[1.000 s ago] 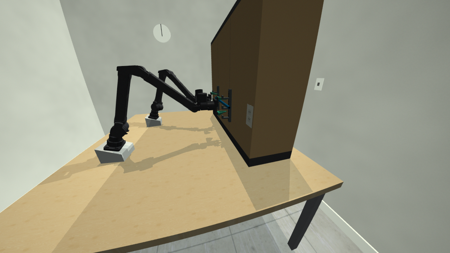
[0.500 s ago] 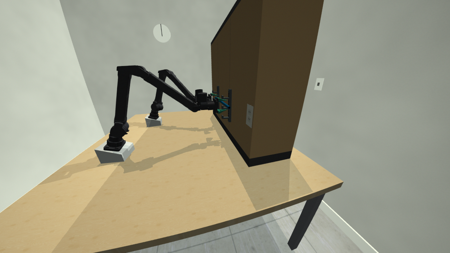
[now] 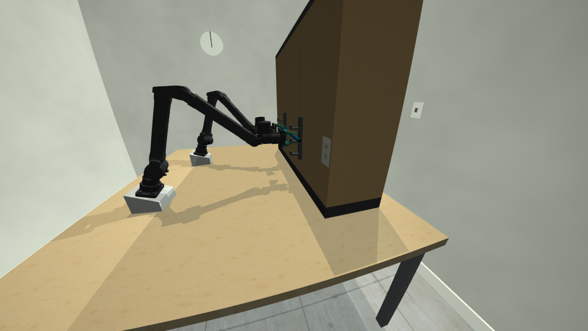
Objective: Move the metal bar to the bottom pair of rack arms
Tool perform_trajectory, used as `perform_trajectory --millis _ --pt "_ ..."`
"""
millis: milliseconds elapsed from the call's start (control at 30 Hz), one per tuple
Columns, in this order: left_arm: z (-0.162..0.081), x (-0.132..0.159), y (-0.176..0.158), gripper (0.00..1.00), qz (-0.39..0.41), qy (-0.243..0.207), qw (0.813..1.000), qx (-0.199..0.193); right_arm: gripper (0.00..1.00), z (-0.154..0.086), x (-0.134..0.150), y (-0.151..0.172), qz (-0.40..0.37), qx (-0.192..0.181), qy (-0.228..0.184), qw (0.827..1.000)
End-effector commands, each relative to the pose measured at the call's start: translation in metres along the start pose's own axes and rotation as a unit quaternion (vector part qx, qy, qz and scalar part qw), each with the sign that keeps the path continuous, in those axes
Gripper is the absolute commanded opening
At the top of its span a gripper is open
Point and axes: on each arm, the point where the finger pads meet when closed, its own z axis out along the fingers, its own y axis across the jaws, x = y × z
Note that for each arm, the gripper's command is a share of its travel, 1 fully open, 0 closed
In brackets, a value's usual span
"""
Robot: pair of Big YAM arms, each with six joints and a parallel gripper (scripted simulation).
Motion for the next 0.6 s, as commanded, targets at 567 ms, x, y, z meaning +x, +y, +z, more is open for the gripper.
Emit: perform_trajectory --millis 567 --pt "0.0206 0.0019 0.0412 0.11 -0.025 0.009 0.999 -0.037 0.11 0.0166 0.0101 -0.0462 0.013 0.041 0.008 0.999"
